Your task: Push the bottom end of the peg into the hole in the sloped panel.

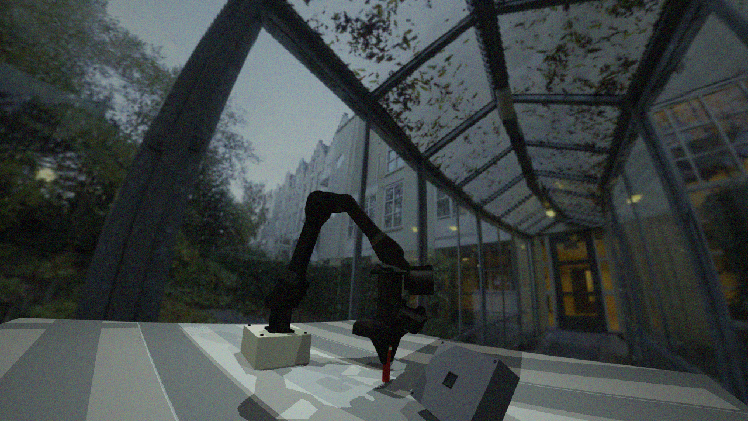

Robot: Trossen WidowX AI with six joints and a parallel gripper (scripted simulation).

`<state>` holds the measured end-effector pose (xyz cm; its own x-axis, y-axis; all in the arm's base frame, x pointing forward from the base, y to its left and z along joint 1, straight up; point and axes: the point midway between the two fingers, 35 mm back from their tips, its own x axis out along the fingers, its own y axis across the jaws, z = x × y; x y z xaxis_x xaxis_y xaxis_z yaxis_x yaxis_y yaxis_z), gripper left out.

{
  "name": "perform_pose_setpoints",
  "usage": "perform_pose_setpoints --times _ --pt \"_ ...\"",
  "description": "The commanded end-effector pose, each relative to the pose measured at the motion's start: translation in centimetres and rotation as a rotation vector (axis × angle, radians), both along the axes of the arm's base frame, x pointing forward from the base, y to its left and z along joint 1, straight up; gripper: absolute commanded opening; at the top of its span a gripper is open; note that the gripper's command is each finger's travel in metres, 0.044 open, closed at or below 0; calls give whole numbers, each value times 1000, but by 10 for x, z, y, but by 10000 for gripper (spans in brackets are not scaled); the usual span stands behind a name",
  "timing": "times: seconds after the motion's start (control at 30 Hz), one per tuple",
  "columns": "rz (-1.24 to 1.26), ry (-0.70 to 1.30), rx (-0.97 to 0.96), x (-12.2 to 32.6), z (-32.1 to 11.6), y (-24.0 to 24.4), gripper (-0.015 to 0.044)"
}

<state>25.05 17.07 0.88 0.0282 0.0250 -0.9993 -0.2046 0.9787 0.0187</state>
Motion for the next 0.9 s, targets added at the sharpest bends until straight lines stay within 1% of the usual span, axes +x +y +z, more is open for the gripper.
perform_pose_setpoints --times 0.0,0.2,0.37,0.87 --pt "0 -1 1 0 0 0 40" --pt "0 -1 1 0 0 0 0" --pt "0 0 0 1 11 1 0" --pt "3 3 -8 1 76 2 0"
